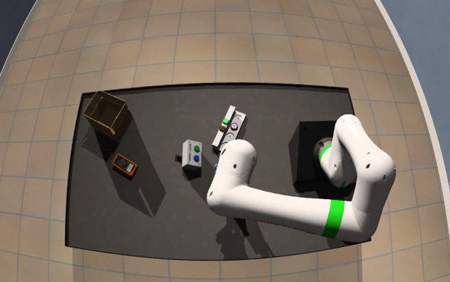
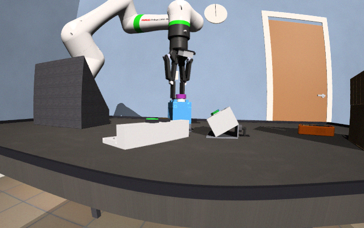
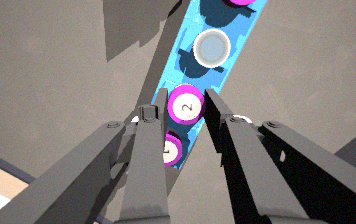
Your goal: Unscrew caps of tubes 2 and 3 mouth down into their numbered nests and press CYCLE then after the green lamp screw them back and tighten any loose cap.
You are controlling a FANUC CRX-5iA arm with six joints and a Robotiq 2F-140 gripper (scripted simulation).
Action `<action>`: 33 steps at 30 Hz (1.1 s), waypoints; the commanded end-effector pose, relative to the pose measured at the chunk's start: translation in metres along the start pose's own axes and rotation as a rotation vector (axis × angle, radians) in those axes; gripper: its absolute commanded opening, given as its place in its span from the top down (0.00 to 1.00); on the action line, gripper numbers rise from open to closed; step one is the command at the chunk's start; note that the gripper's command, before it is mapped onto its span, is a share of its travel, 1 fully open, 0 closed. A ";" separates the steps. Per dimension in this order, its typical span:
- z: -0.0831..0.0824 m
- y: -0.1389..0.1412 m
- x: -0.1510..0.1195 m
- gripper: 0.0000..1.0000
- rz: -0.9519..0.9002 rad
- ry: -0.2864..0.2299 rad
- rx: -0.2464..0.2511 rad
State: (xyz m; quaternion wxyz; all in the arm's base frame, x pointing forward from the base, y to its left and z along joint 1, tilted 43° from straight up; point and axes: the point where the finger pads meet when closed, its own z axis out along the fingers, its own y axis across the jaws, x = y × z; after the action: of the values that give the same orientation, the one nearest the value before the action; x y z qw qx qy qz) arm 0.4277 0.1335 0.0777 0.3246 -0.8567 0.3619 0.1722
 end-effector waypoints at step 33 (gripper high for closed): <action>0.000 0.000 0.001 0.70 0.785 0.001 0.001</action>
State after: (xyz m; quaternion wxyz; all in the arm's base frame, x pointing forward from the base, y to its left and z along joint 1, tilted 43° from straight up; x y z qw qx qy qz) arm 0.4277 0.1336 0.0773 0.2424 -0.6651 0.6484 0.2801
